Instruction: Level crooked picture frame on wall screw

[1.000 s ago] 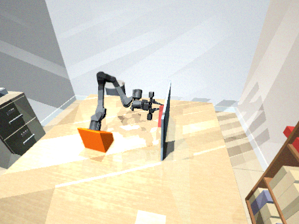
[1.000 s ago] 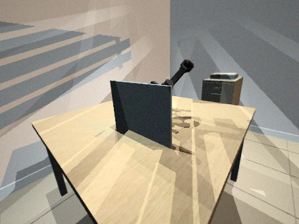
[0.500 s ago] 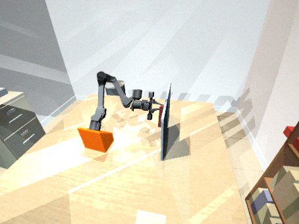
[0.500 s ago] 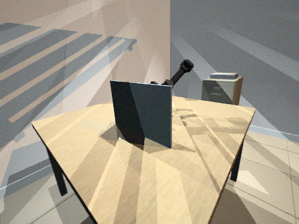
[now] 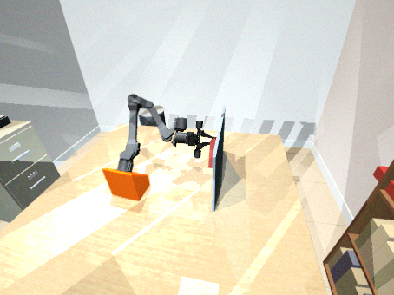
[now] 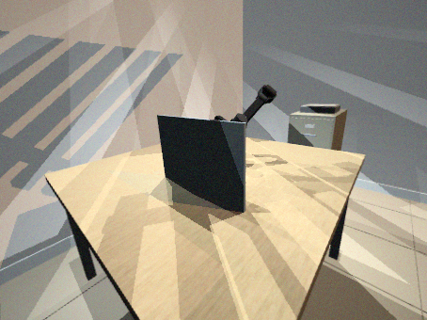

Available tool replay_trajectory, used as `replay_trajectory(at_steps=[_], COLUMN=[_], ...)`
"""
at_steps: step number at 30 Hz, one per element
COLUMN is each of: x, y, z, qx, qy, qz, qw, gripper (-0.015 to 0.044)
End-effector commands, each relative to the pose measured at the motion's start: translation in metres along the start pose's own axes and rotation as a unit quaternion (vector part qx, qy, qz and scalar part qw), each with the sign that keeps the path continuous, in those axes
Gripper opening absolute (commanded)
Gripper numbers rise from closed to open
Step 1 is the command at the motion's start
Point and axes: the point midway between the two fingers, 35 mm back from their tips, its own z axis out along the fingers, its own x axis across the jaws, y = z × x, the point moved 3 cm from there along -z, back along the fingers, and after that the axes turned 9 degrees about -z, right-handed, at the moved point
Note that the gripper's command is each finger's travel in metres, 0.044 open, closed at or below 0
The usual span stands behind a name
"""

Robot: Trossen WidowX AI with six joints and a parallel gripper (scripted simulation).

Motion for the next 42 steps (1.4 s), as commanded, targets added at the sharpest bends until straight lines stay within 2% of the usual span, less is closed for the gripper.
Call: replay_trajectory(at_steps=[1,42], x=[0.0002,0.0025], y=[-0.0001,0.0028], z=[0.0,0.0001], qx=[0.001,0.001], qy=[0.0,0.0], qz=[0.021,0.129], qw=[1.0,0.992], gripper=[0.0,0.0])
